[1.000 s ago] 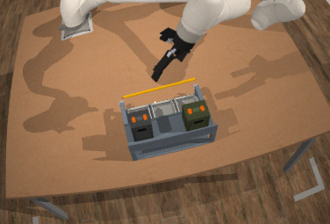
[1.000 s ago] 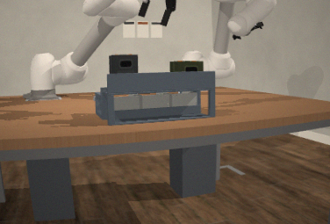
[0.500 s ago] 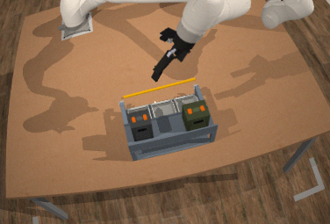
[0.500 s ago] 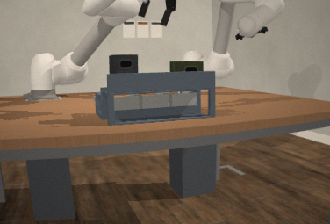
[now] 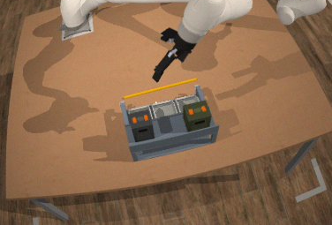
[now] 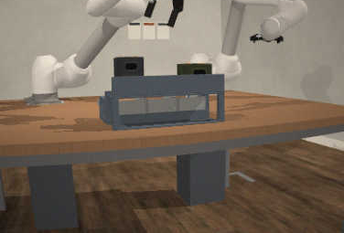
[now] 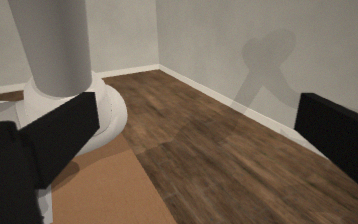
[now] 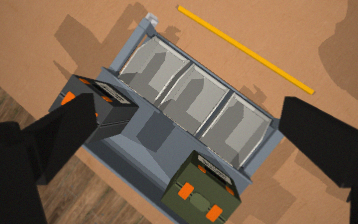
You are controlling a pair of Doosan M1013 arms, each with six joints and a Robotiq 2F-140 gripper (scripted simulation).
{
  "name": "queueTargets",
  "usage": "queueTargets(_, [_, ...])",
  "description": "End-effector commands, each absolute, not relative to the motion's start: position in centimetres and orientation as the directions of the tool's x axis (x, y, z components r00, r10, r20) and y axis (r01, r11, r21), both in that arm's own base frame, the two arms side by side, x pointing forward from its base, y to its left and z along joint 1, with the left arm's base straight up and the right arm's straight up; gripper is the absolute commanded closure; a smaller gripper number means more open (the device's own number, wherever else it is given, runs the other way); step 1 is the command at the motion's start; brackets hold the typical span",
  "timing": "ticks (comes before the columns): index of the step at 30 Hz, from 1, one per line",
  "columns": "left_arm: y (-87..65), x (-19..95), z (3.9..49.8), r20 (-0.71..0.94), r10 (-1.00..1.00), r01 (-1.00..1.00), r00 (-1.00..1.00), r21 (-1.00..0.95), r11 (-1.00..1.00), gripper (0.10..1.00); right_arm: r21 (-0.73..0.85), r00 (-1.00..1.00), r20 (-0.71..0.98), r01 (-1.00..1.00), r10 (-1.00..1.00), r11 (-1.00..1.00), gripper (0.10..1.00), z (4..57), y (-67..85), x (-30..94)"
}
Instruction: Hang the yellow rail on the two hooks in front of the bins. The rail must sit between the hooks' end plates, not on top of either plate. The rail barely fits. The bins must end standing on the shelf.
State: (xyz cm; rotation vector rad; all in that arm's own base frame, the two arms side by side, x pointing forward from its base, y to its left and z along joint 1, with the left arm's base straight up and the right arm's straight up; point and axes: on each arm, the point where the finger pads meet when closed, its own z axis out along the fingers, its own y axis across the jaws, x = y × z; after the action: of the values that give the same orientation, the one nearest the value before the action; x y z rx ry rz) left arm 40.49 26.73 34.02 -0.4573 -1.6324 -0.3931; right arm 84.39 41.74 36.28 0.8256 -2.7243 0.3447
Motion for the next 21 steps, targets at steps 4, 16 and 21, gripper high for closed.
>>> queueTargets(4, [29.5, 37.3, 32.5, 0.971, 0.230, 0.442, -0.058, -0.182, 0.879, 0.098, -0.146, -0.800, 0.323, -0.569, -0.505, 0.809, 0.098, 36.4, 41.7, 84.4])
queueTargets(16, [33.4, 31.3, 29.8, 0.854, 0.514, 0.327, -0.076, -0.466, 0.822, 0.098, -0.146, -0.800, 0.323, -0.569, -0.505, 0.809, 0.098, 36.4, 41.7, 84.4])
queueTargets(21, [34.9, 27.9, 28.2, 0.753, 0.647, 0.284, -0.119, -0.598, 0.749, 0.098, -0.146, -0.800, 0.323, -0.569, -0.505, 0.809, 0.098, 36.4, 41.7, 84.4])
